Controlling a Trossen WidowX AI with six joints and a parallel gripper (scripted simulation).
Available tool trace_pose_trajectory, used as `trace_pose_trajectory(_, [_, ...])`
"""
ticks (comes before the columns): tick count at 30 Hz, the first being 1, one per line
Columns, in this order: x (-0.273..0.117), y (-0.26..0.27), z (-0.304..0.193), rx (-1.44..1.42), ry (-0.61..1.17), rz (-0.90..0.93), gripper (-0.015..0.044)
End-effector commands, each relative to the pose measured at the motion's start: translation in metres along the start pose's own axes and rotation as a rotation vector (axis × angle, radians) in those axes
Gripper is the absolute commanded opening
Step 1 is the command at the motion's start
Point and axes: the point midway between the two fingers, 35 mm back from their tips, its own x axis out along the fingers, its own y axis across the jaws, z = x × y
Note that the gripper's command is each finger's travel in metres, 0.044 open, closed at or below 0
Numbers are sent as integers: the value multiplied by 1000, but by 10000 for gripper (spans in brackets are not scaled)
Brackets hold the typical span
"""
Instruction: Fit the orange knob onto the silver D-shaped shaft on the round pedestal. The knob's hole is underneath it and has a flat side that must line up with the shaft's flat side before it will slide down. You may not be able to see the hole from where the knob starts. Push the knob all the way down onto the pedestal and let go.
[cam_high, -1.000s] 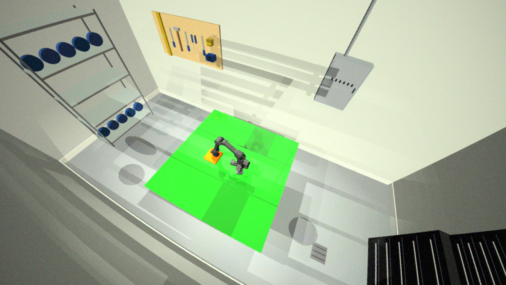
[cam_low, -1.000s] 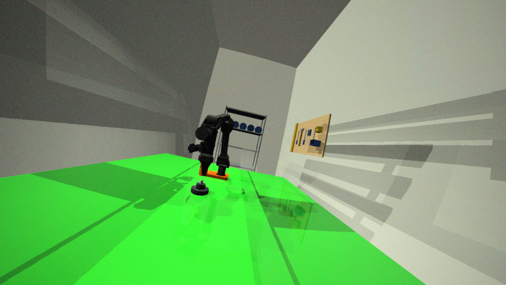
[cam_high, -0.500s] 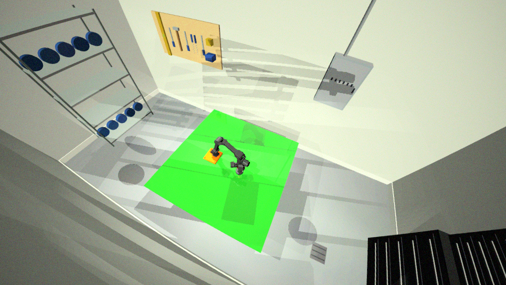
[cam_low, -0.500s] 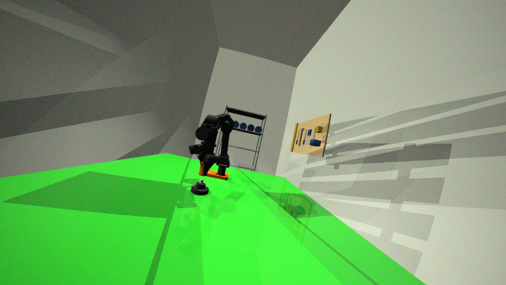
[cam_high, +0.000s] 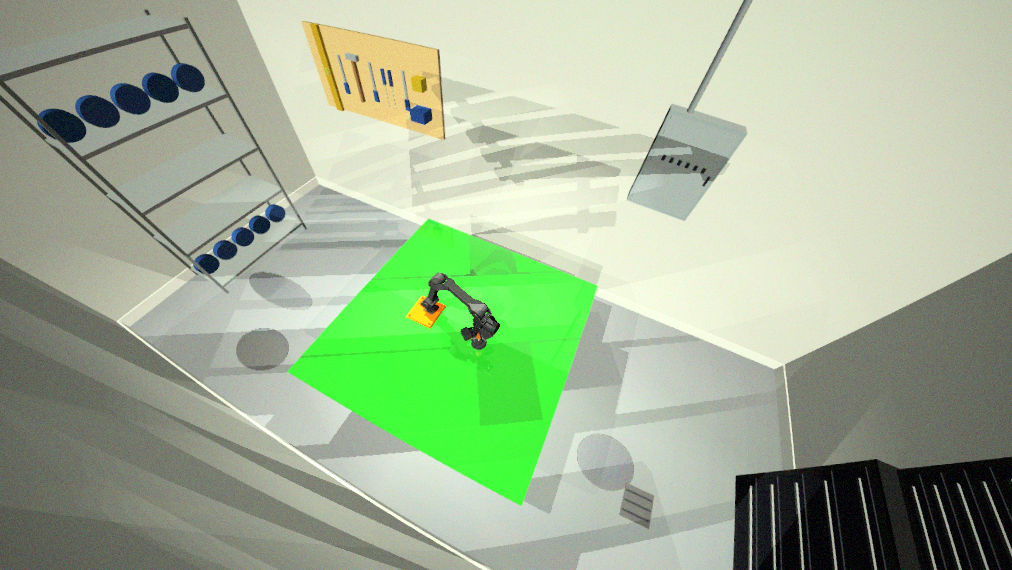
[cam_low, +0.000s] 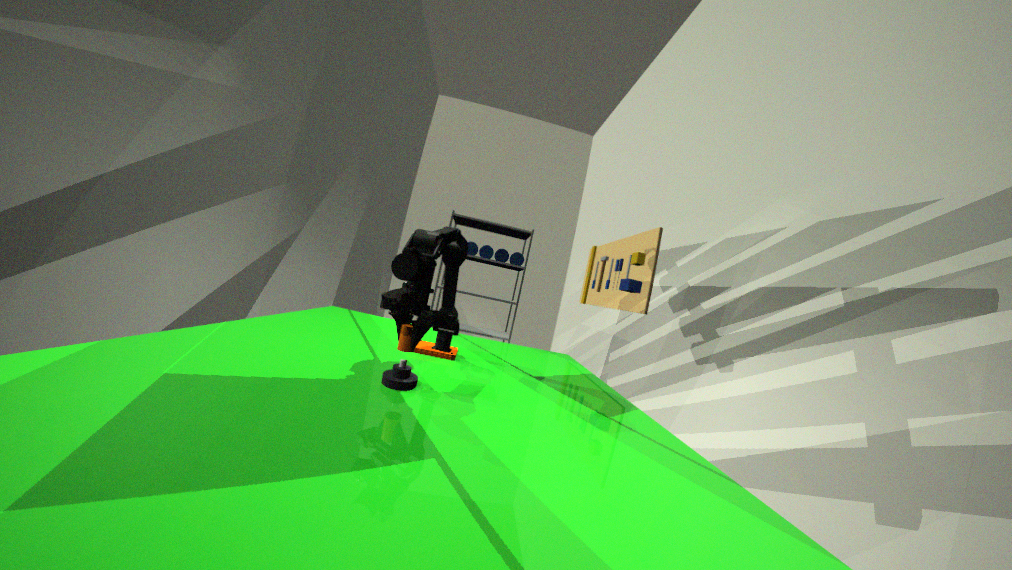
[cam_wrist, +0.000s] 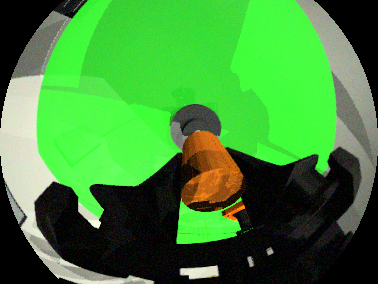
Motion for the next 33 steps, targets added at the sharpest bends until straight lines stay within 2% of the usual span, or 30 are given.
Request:
trace_pose_trajectory(1, [0, -2, 0, -111, -3, -2, 0])
trace_pose_trajectory(33, [0, 0, 2, -903, -2, -3, 0])
